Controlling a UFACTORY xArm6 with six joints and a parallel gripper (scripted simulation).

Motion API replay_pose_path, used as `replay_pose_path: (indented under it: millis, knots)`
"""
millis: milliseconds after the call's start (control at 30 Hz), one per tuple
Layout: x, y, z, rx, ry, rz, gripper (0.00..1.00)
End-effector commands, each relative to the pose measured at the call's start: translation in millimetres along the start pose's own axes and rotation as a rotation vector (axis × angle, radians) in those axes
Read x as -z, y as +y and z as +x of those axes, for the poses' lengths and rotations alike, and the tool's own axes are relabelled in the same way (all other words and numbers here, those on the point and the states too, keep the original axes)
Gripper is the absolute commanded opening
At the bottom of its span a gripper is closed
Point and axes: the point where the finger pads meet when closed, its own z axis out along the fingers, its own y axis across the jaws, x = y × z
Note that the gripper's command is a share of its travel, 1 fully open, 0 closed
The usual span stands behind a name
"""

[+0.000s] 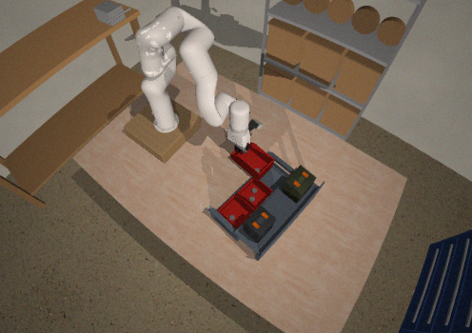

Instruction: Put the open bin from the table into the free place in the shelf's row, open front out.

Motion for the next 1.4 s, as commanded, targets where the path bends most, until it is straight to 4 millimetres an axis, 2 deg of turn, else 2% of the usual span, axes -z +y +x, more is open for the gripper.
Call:
replay_pose_path:
  millis: [0, 467, 633, 1033, 1200, 1367]
  knots:
    - [1, 7, 1, 0.0, 0.002, -0.004, 0.0]
    - [1, 11, 1, 0.0, 0.002, -0.004, 0.0]
    - [1, 21, 1, 0.0, 0.002, -0.004, 0.0]
    - [1, 21, 1, 0.0, 0.002, -0.004, 0.0]
    - [1, 31, 1, 0.0, 0.002, -0.004, 0.0]
    - [1, 31, 1, 0.0, 0.002, -0.004, 0.0]
